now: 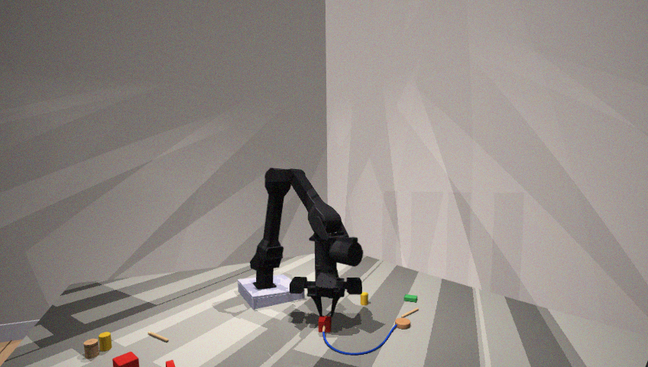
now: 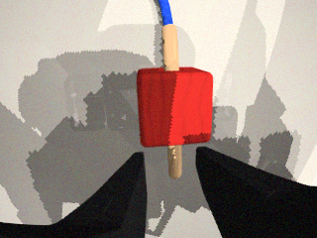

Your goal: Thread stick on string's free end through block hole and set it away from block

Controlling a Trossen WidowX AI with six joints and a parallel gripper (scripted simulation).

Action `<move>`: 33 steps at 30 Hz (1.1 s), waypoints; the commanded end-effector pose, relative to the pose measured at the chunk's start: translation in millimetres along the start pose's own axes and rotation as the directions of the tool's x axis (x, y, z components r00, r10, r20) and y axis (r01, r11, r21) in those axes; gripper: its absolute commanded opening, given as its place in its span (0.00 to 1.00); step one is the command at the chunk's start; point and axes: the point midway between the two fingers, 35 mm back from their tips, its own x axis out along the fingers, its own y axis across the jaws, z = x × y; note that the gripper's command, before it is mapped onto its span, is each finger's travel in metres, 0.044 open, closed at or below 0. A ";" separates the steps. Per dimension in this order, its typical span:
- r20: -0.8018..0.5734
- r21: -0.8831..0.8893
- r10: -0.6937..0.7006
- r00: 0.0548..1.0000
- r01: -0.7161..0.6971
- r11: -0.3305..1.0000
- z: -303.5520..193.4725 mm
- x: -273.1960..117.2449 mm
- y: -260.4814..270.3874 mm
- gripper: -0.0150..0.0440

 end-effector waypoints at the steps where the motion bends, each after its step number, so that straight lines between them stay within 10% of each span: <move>1: -0.008 0.006 -0.003 1.000 0.003 1.000 -2.5 7.9 -2.0 0.46; 33: 0.067 0.010 -0.001 0.998 0.000 1.000 -3.0 15.5 -1.5 0.25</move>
